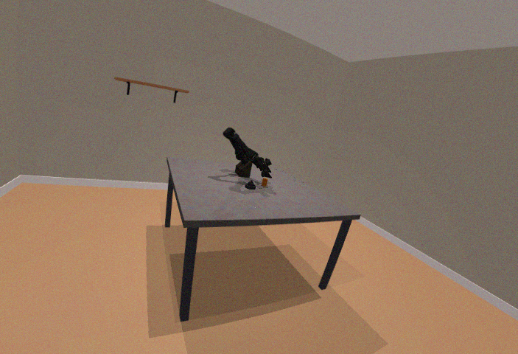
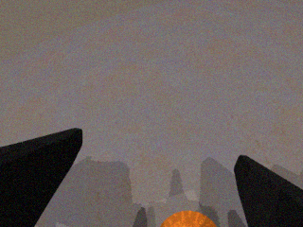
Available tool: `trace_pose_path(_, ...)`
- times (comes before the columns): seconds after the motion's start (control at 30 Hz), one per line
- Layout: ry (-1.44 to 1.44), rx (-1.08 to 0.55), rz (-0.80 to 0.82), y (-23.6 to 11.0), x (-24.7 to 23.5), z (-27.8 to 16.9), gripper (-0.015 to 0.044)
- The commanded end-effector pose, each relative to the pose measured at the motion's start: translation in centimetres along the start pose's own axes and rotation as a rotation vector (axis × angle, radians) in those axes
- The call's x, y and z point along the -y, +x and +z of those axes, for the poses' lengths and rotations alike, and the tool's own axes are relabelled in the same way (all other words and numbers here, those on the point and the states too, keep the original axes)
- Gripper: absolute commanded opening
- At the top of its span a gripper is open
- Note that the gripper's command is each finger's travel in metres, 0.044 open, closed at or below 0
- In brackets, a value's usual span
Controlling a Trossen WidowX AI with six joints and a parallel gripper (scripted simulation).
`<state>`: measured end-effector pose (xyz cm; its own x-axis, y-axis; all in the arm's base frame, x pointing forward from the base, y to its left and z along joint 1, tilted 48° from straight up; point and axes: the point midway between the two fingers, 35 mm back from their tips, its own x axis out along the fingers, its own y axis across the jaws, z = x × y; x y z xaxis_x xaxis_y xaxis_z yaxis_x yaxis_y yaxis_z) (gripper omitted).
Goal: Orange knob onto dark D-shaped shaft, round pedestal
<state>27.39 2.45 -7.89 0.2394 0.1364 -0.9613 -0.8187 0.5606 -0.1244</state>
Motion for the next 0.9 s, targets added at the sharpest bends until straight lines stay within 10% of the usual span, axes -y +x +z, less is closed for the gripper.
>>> trace_pose_path(0.0, 0.089, -0.476, 0.01, 0.2, -0.7, 0.0, 0.044)
trace_pose_path(0.27, -0.018, -0.949, -0.285, -3.8, 0.0, 3.2, 0.044)
trace_pose_path(0.87, -0.023, -0.957, -0.294, -3.9, 0.0, 3.3, 0.044)
